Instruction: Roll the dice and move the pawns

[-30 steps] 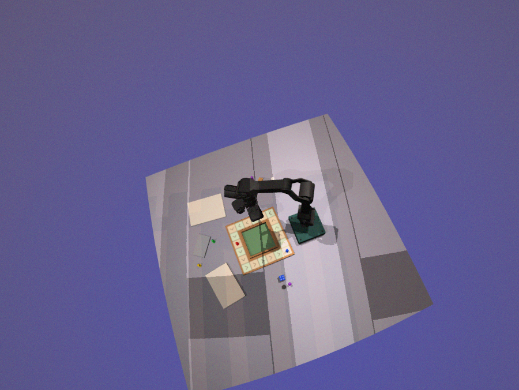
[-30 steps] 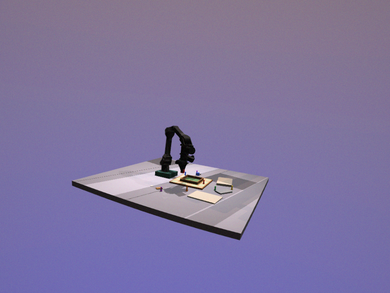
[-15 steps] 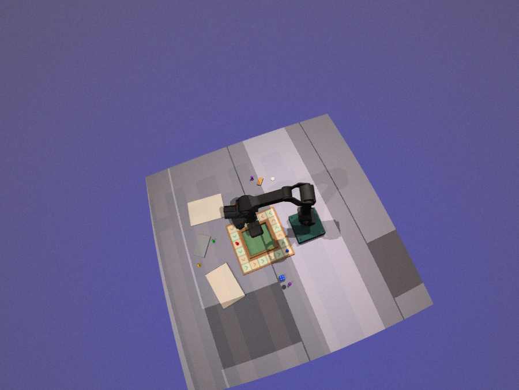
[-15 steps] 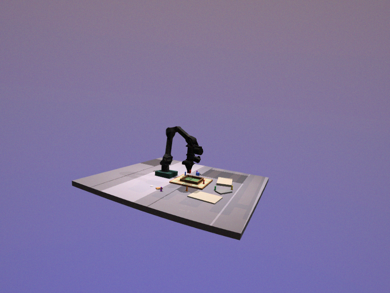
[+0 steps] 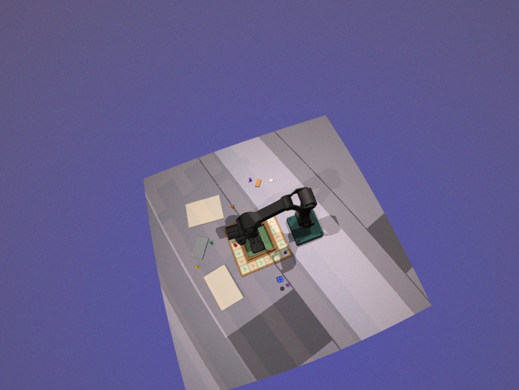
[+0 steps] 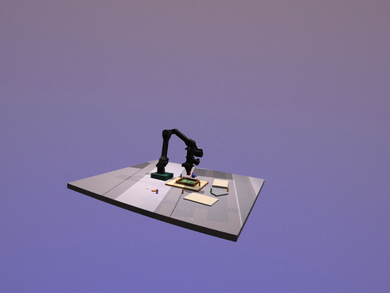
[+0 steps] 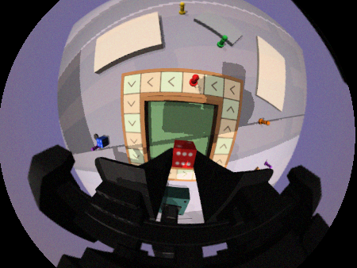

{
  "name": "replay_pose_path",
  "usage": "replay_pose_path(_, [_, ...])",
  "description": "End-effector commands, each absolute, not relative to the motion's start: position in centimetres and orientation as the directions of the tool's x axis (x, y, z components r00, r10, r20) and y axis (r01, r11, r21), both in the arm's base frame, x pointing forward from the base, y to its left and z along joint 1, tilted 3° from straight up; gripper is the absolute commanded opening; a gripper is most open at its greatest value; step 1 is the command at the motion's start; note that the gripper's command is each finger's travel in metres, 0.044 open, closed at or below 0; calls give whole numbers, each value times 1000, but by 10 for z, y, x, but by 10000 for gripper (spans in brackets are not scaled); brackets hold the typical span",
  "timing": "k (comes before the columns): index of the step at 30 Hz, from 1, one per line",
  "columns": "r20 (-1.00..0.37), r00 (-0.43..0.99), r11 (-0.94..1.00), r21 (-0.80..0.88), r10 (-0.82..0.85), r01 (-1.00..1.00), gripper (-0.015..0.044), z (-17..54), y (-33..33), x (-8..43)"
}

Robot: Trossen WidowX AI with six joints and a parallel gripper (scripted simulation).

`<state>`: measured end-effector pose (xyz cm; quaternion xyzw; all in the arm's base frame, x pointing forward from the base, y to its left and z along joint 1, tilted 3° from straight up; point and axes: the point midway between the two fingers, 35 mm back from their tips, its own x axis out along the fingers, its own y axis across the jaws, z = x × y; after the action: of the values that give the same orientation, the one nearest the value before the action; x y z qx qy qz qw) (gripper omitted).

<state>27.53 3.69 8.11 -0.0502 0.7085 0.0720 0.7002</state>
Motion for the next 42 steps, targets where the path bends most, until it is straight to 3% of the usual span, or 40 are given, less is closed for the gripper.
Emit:
replay_pose_path(1, [-999, 1, 987, 36, 36, -160, 0, 78, 41, 273])
replay_pose_path(12, [-930, 356, 987, 39, 93, -156, 0, 72, 40, 279])
replay_pose_path(25, [-688, 712, 987, 35, 140, -160, 0, 74, 40, 283])
replay_pose_path(33, [-672, 727, 987, 35, 142, -160, 0, 77, 40, 286])
replay_pose_path(42, [-673, 726, 987, 35, 142, -160, 0, 103, 37, 250])
